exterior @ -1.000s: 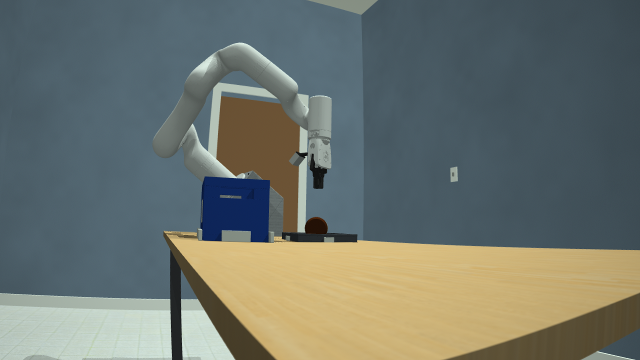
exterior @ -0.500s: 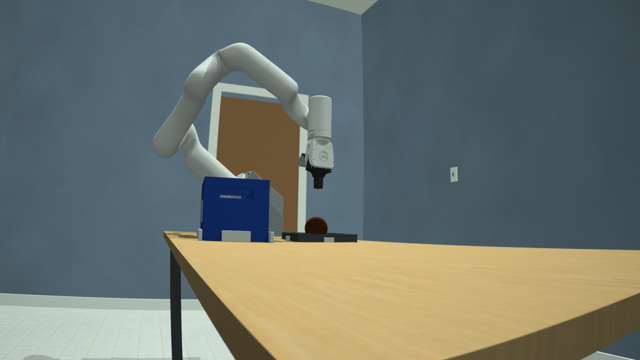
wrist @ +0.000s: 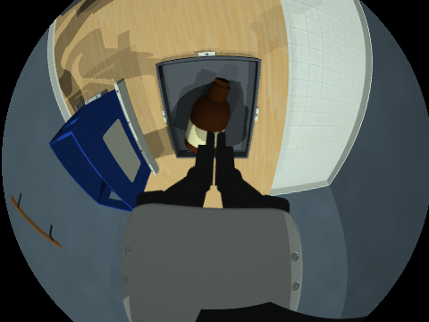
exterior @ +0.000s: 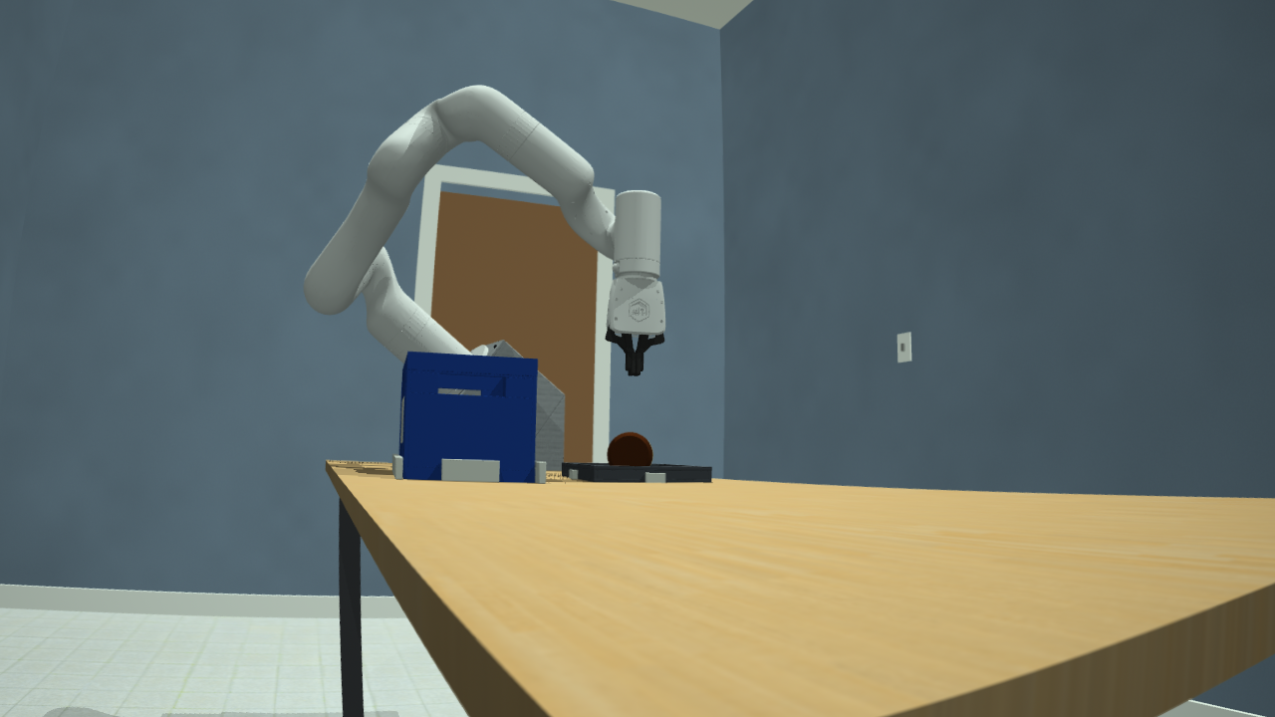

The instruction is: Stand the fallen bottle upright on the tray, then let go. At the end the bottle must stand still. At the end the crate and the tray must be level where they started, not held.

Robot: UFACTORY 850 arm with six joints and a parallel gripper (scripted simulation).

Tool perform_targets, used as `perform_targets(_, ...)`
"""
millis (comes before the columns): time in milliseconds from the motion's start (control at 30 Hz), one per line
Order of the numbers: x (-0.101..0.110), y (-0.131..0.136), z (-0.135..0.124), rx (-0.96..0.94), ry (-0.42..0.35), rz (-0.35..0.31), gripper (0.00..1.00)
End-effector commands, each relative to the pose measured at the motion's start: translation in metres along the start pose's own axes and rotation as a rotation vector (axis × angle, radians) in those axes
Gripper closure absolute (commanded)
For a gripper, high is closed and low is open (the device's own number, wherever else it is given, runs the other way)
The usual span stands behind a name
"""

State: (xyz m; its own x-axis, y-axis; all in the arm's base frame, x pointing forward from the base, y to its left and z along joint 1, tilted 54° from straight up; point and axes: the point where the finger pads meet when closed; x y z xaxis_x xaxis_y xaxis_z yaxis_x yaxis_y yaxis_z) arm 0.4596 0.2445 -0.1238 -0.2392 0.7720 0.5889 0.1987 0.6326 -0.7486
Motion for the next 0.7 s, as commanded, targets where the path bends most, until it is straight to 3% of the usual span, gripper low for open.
perform_targets(0, 0.001, 0.0004, -0.0005, -0.111, -0.01, -0.005, 1.0)
perform_targets(433, 0.001, 0.0004, -0.0006, -0.261, -0.01, -0.006, 1.0)
perform_targets(467, 0.001, 0.0004, -0.0006, -0.261, -0.01, -0.006, 0.35)
perform_targets(667, 0.001, 0.0004, -0.0006, -0.261, -0.01, -0.006, 0.35)
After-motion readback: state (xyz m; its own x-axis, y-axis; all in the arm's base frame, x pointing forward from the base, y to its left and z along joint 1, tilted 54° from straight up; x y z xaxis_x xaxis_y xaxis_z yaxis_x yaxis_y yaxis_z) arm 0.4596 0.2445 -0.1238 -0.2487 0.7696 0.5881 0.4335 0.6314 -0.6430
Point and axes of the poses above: the point where the finger pads meet when closed, its own x axis back along the fingers, its own y axis across the jaws, z = x × y, and after that the axes turned 4 degrees about -x, right-handed
